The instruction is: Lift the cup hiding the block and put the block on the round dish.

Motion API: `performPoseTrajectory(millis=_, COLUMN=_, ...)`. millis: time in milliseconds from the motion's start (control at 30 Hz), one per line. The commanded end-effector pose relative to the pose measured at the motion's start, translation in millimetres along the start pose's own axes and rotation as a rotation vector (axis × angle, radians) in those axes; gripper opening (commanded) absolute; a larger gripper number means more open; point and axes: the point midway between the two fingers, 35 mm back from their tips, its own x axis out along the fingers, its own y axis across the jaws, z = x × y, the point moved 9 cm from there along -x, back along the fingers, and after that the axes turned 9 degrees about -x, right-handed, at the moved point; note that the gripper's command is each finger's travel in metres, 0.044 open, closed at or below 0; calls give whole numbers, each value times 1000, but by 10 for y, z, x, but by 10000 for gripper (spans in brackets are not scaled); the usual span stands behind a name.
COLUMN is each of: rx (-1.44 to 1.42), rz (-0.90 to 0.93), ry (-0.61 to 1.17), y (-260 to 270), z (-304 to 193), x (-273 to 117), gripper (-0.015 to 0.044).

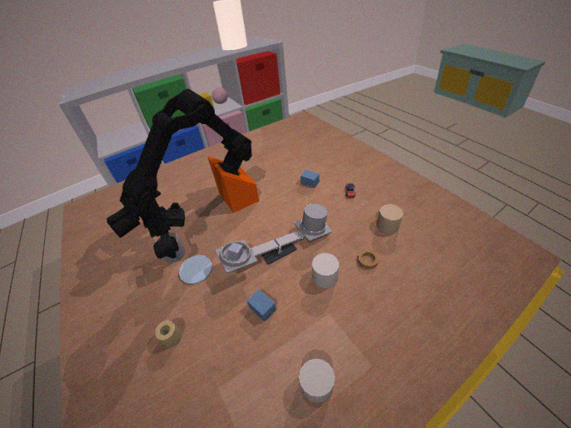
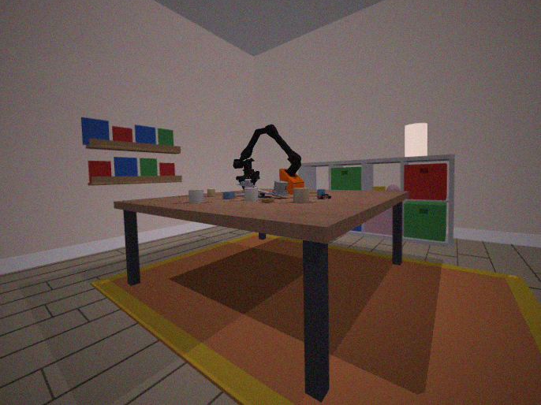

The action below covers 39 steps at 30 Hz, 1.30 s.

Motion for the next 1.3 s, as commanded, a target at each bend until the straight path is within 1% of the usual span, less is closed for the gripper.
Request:
performPoseTrajectory(millis=0, rx=-1, rz=-3, ry=10, y=-4, z=-16, x=-312, gripper=440)
performPoseTrajectory(millis=67, rx=0, rz=-3, ry=9, y=2, z=-3, x=-489, gripper=440)
performPoseTrajectory(millis=233, rx=0, rz=-3, ry=9, y=3, z=-1, x=-511, gripper=440)
performPoseTrajectory(millis=300, rx=-14, rz=2, ry=19, y=-45, z=-1, x=-533, gripper=388)
performPoseTrajectory(millis=400, rx=-73, rz=24, ry=62, y=-253, z=9, x=-623, gripper=309)
performPoseTrajectory(millis=467, rx=-58, rz=27, ry=72, y=-320, z=21, x=-650, gripper=260)
performPoseTrajectory(millis=600, rx=27, rz=22, ry=73, y=-383, z=49, x=-675, gripper=260)
performPoseTrajectory(millis=1267, rx=719, rz=-16, ry=67, y=-889, z=324, x=-843, gripper=260)
